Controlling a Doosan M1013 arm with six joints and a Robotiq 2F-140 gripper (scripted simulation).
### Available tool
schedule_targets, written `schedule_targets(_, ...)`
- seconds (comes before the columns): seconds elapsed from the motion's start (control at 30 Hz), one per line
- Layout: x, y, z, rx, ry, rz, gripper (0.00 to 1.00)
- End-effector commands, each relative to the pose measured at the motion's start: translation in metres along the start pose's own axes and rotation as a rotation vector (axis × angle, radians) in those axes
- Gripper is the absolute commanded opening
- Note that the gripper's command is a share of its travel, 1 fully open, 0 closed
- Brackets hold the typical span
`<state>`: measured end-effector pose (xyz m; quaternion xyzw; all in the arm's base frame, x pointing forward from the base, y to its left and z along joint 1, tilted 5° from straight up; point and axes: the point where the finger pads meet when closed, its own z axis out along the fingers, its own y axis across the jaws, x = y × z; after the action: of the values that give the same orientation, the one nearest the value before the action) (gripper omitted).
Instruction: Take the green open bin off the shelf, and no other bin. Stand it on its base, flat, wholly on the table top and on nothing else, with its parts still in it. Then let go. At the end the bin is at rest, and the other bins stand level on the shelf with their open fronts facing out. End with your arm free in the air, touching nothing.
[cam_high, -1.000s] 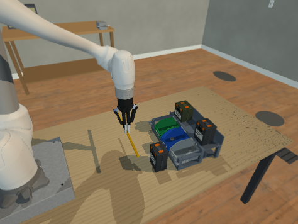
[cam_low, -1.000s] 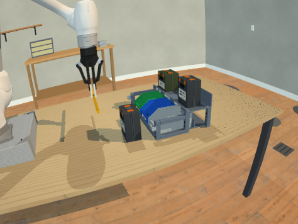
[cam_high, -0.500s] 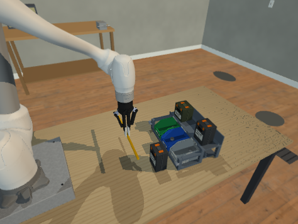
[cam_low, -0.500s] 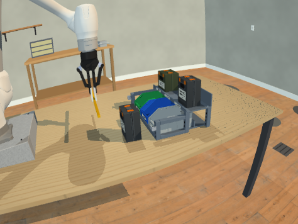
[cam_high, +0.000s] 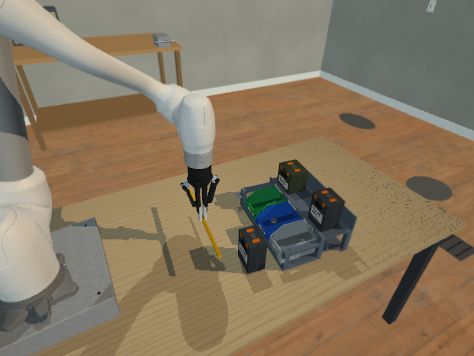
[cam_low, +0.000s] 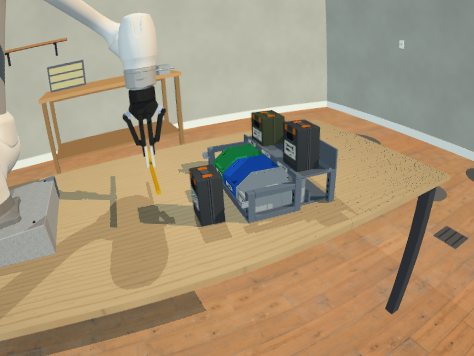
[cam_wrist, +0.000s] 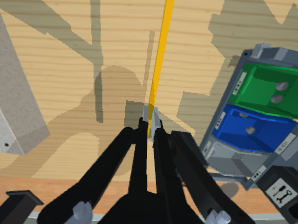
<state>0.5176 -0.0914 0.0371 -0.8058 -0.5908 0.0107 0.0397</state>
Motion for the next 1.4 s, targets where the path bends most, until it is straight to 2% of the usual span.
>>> schedule_targets(0.0, 0.000, 0.000, 0.000, 0.000, 0.000, 0.000, 0.00)
schedule_targets(0.2, 0.000, 0.000, 0.020, 0.000, 0.000, 0.000, 0.00)
schedule_targets(0.6, 0.000, 0.000, 0.020, 0.000, 0.000, 0.000, 0.00)
schedule_targets(0.77, 0.000, 0.001, 0.040, 0.000, 0.000, 0.000, 0.00)
schedule_targets(1.17, 0.000, 0.001, 0.040, 0.000, 0.000, 0.000, 0.00)
schedule_targets(1.37, 0.000, 0.001, 0.060, 0.000, 0.000, 0.000, 0.00)
